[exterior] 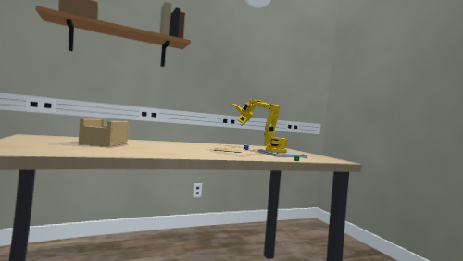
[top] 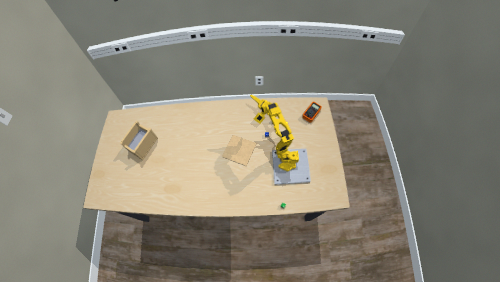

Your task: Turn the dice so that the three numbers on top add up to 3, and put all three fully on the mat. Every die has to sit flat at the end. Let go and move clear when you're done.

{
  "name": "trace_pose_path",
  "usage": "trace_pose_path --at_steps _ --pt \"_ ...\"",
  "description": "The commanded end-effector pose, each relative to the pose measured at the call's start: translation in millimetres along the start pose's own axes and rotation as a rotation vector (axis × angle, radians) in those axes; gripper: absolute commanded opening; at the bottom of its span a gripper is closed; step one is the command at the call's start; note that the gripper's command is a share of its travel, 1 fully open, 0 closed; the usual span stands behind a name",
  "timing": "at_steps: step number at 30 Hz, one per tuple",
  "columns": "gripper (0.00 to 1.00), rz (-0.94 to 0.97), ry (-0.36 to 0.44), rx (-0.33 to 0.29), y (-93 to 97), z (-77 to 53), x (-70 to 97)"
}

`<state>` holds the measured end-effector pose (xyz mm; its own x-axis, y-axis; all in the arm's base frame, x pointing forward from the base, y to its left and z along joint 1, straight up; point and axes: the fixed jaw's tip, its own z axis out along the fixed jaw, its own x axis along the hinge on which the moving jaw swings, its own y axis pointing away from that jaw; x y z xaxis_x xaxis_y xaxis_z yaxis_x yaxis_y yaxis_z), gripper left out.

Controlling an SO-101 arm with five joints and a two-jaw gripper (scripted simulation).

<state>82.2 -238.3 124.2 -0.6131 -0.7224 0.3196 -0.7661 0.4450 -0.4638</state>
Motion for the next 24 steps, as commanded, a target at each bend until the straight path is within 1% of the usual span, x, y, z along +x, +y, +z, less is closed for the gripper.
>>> trace_pose_path --at_steps 1,24 --pt "1.00 0.001 0.001 0.004 -0.4 -1.0 0.2" --pt "1.00 0.011 0.002 0.004 -0.1 -0.6 0.2"
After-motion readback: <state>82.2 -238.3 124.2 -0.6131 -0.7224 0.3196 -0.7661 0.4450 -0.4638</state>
